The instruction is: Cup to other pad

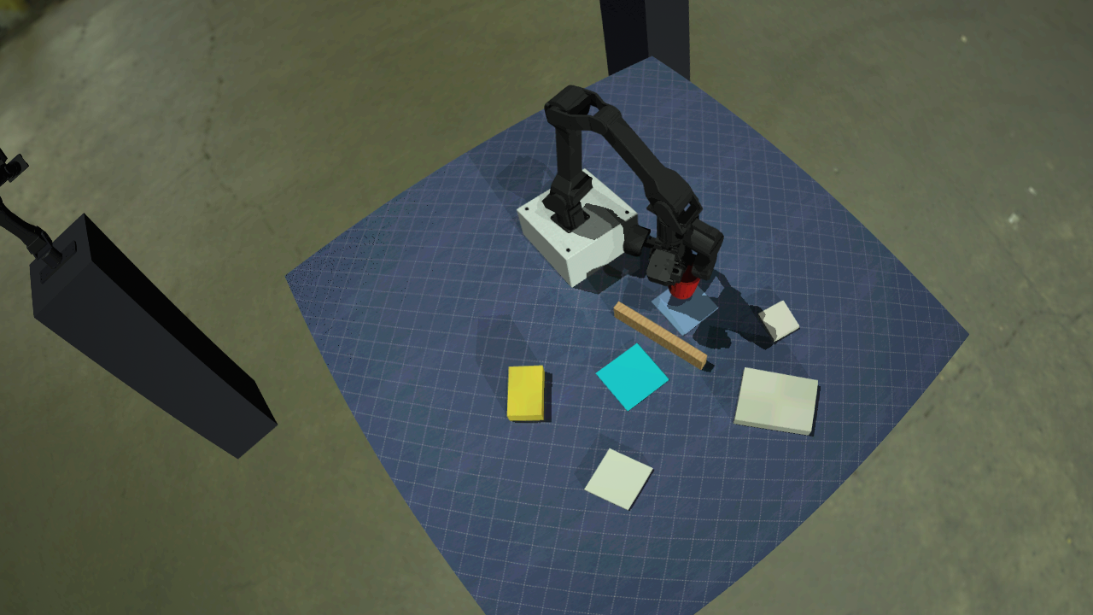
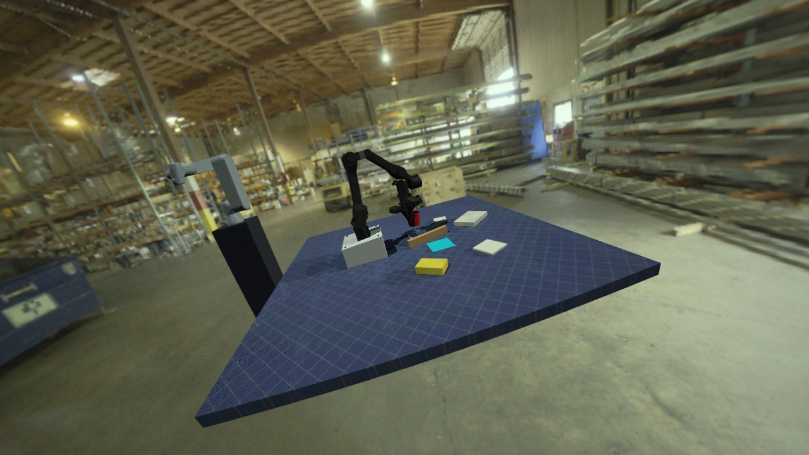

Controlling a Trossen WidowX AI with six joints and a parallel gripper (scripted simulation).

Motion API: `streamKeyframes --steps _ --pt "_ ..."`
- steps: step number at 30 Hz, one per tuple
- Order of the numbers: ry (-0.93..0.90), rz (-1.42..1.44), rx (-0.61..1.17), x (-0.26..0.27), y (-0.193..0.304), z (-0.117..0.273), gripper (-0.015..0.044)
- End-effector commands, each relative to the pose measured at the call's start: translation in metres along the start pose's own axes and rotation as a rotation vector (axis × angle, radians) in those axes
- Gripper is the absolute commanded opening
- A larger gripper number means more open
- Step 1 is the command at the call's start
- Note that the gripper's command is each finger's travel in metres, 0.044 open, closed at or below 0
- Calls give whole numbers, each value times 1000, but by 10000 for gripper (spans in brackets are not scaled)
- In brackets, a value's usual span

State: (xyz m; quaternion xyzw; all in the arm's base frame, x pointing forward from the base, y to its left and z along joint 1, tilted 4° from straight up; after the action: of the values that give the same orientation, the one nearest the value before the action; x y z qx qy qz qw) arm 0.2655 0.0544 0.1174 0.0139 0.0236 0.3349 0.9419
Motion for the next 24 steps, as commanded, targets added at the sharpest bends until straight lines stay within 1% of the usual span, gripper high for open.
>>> streamKeyframes --steps 1,16,24 --pt "0 0 0 0 0 0 0" --pt "0 0 0 0 0 0 0" --pt "-2 1 -1 -5 -11 0 0"
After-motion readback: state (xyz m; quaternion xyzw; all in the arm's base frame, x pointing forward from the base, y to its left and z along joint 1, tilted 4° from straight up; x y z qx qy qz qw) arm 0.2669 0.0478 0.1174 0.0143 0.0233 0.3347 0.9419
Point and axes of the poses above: the point midway between the two fingers, 35 mm back from their tips, its own z axis back along the fingers, its own x axis across the jaws, y = z × x, the point moved 10 cm from there along z, back along the fingers, and after that the axes turned 14 degrees about z, right-handed, at the moved point
